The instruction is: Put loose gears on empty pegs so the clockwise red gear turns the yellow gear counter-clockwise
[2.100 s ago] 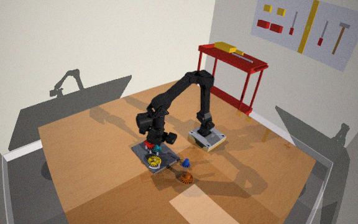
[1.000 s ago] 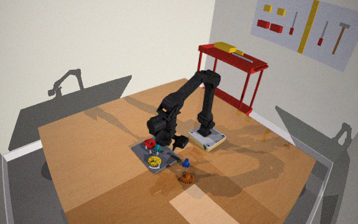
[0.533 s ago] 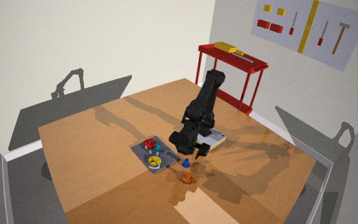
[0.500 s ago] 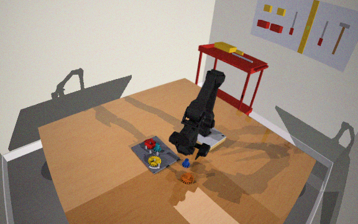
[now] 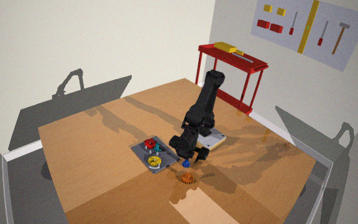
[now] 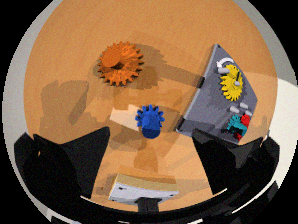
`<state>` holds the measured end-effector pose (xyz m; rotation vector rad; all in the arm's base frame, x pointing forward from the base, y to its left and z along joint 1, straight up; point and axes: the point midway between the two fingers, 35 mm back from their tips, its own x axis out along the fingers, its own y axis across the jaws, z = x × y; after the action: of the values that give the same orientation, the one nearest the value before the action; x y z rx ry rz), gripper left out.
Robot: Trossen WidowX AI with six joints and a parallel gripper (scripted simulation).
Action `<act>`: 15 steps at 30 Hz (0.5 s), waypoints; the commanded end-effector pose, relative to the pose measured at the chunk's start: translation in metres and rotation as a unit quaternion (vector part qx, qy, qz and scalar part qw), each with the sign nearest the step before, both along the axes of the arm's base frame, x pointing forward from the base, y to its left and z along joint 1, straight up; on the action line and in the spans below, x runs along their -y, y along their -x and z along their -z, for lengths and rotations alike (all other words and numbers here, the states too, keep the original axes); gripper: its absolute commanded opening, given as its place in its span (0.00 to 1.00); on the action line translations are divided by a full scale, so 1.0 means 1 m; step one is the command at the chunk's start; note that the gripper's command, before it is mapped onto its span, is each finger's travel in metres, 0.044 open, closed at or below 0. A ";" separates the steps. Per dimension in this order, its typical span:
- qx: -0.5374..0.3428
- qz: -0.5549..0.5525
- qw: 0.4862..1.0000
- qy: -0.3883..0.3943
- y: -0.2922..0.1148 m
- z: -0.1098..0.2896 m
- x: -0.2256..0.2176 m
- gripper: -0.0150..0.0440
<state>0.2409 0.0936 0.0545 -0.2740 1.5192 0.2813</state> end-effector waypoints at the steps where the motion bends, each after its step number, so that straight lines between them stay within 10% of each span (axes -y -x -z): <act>1: -0.006 0.003 1.000 0.000 0.002 0.009 0.000 1.00; 15: -0.006 0.003 1.000 0.000 0.003 0.021 0.000 1.00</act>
<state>0.2395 0.0931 0.0359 -0.2752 1.5256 0.2806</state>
